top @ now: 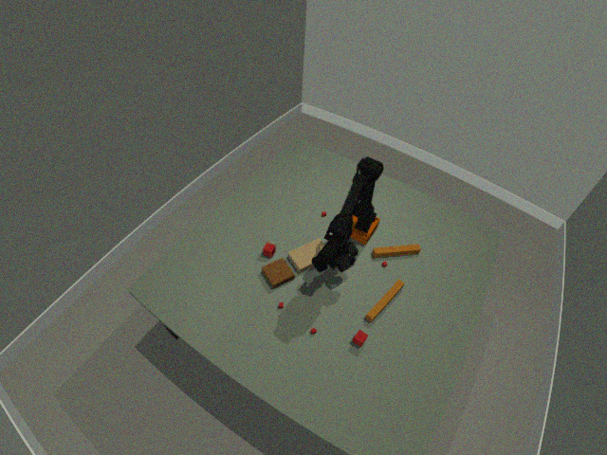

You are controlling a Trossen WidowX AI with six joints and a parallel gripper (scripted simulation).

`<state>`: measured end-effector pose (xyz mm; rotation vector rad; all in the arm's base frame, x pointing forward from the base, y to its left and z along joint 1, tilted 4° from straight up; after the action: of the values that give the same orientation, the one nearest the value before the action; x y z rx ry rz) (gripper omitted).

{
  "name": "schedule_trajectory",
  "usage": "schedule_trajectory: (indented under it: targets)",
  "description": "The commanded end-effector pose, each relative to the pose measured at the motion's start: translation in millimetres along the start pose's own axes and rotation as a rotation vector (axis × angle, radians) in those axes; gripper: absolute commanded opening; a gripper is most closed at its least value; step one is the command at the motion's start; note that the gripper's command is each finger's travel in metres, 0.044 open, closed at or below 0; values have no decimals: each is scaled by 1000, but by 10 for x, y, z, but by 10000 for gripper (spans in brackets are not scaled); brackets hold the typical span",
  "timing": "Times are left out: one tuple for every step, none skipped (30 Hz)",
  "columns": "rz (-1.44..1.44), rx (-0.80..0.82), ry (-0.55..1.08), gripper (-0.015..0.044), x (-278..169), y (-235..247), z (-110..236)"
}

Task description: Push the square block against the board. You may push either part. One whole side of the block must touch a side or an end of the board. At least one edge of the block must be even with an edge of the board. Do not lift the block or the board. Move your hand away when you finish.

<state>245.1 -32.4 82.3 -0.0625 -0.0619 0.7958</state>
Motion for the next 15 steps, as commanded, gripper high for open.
schedule_trajectory:
  targets:
    - [-6, -1, 7, 0, 49, 4, -2]
    - [-6, -1, 7, 0, 63, 7, -2]
    - [-6, -1, 7, 0, 78, 11, -3]
    - [-6, -1, 7, 0, 92, 14, -3]
    - [-1, 0, 0, 0, 61, 11, 29]
    - [-1, 0, 1, 0, 68, 5, 118]
    - [-3, -1, 3, 0, 75, 1, 270]
    - [-5, -1, 5, 0, 75, 6, 425]
    - [-6, -1, 6, 0, 71, 13, 520]
    - [-6, -1, 6, 0, 70, 16, 551]
    - [-6, -1, 6, 0, 70, 16, 551]
    - [-6, -1, 6, 0, 70, 16, 551]
    - [-6, -1, 6, 0, 70, 16, 551]
    - [-6, -1, 6, 0, 70, 16, 551]
    - [-6, -1, 6, 0, 70, 16, 551]
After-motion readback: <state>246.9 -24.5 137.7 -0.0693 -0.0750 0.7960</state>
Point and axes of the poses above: the point midway between the two fingers, 35 mm back from their tips, its own z axis back along the fingers, its own y axis across the jaws, x = y × z, the point moved 7 cm from there along z, back along the fingers, and after that the axes turned 10 degrees about -z, right-handed, at the moved point
